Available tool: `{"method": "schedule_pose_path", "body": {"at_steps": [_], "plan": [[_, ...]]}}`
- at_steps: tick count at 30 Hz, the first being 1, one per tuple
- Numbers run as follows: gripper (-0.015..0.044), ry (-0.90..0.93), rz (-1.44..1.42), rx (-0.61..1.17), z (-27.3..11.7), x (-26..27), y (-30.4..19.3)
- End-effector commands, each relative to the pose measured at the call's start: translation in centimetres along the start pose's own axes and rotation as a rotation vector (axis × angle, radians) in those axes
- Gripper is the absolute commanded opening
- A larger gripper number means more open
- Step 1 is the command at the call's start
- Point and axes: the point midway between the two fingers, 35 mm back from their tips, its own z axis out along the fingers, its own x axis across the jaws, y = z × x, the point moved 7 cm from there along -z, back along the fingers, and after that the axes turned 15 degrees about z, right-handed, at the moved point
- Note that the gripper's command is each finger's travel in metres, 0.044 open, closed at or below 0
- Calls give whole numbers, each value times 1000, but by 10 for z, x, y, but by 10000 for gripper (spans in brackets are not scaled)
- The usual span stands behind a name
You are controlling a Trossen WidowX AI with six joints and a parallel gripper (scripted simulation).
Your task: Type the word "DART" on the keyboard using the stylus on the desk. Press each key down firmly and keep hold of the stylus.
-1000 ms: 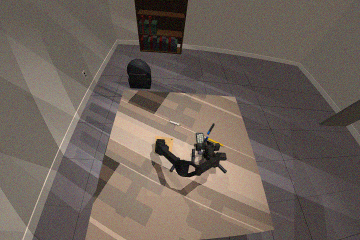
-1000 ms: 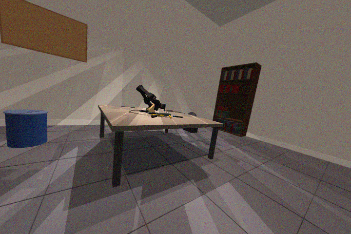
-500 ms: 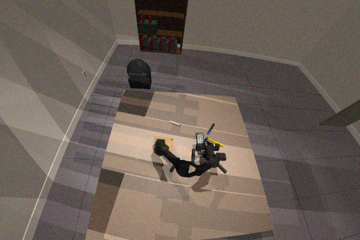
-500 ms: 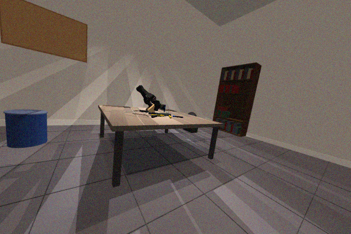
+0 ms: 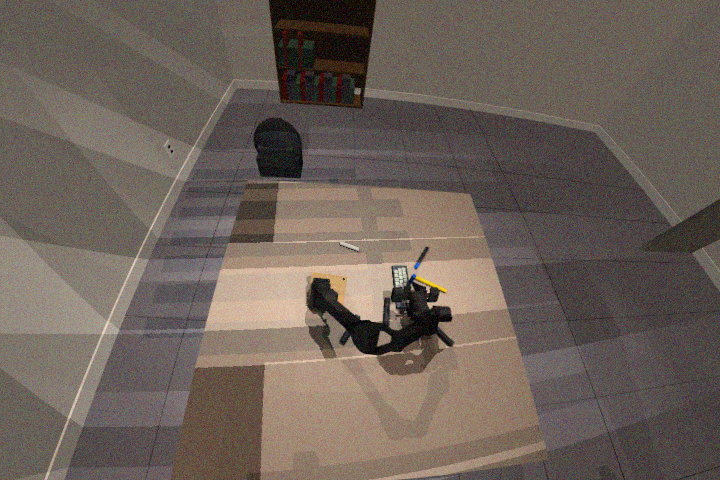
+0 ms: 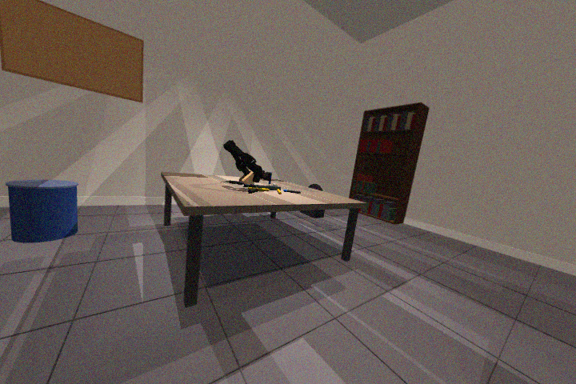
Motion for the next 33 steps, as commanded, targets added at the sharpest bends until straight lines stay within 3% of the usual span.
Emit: {"method": "schedule_pose_path", "body": {"at_steps": [1,26,33], "plan": [[81,-2,-4,-3,2,1,2],[81,-2,-4,-3,4,1,5],[81,-2,-4,-1,-11,-7,-20]]}}
